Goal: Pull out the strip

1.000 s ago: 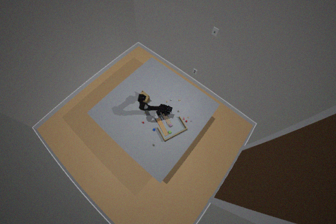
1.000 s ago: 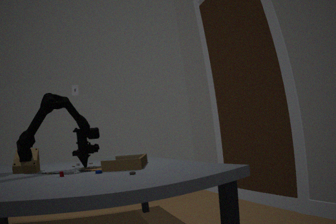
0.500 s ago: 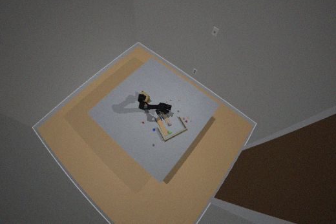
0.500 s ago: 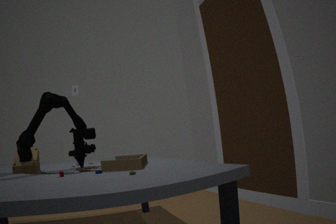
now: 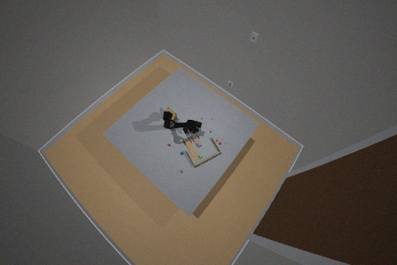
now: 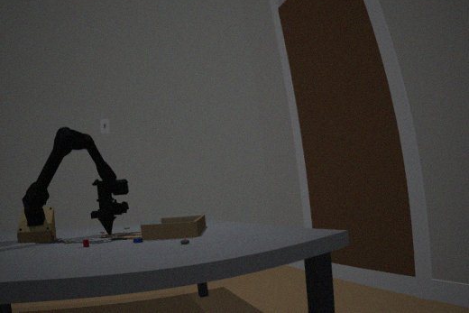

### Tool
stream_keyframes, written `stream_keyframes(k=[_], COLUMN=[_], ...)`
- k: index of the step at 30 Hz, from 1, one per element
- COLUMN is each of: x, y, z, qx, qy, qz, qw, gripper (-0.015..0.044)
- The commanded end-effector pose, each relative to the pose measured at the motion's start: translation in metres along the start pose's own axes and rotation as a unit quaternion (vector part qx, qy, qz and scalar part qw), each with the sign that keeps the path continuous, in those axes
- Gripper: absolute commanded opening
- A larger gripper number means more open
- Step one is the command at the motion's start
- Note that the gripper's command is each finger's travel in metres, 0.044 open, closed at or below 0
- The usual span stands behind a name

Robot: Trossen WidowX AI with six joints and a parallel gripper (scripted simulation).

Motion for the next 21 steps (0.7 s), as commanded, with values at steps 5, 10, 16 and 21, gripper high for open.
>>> stream_keyframes(k=[5, 10, 16, 21], x=[0.019, 0.027, 0.036, 0.043], y=[-0.004, -0.004, -0.004, -0.004], z=[-0.001, 0.000, 0.001, 0.002], qx=[0.002, 0.002, 0.002, 0.002], qy=[0.003, 0.003, 0.003, 0.004], qz=[0.013, 0.014, 0.014, 0.014], qw=[1.000, 1.000, 1.000, 1.000], gripper=[0.0000, 0.0000, 0.0000, 0.0000])
Point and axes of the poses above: the point midway between the two fingers, 35 mm back from their tips, its own y axis back along the fingers, its own z axis across the jaws, x = y × z, the point moved 5 cm from there along y, back along the fingers, and after that the axes turned 7 degrees about y, right-handed, at the moved point
